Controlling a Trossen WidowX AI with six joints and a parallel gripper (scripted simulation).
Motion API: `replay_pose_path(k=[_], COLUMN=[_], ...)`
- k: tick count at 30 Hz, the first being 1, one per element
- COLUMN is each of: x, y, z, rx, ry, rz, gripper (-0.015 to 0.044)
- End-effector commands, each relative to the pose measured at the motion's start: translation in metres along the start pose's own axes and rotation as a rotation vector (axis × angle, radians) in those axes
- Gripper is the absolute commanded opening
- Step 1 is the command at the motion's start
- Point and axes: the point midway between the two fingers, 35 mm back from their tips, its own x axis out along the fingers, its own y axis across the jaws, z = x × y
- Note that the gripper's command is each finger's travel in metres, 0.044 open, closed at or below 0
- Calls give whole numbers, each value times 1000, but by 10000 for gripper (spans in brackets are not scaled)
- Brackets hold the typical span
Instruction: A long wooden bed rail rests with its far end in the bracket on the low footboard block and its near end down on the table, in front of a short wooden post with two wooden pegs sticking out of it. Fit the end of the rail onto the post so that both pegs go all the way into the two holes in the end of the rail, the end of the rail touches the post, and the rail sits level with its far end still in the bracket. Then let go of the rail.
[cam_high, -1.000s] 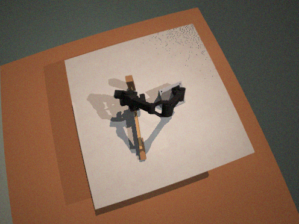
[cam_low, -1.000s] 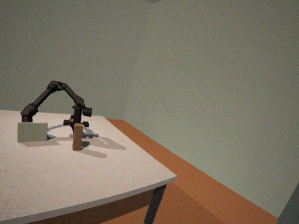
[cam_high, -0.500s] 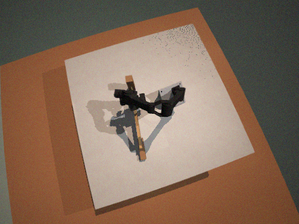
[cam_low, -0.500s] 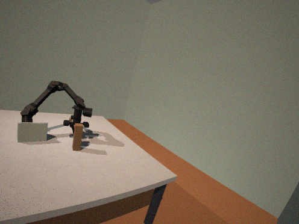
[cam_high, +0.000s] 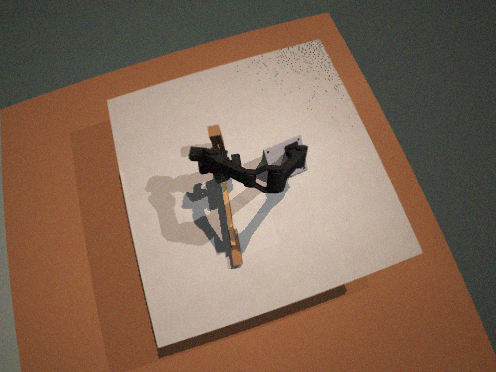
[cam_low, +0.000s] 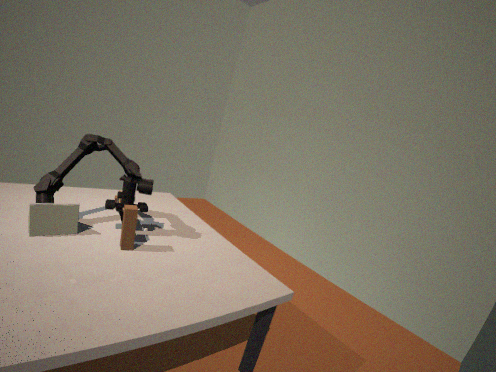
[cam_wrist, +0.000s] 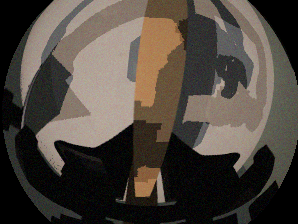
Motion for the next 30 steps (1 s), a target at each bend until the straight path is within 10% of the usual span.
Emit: replay_pose_path(k=[1, 30], x=[-1, 0], y=[0, 0], z=[-2, -11], rx=[-2, -2], ry=[1, 1], rz=[-1, -1], gripper=[0, 0])
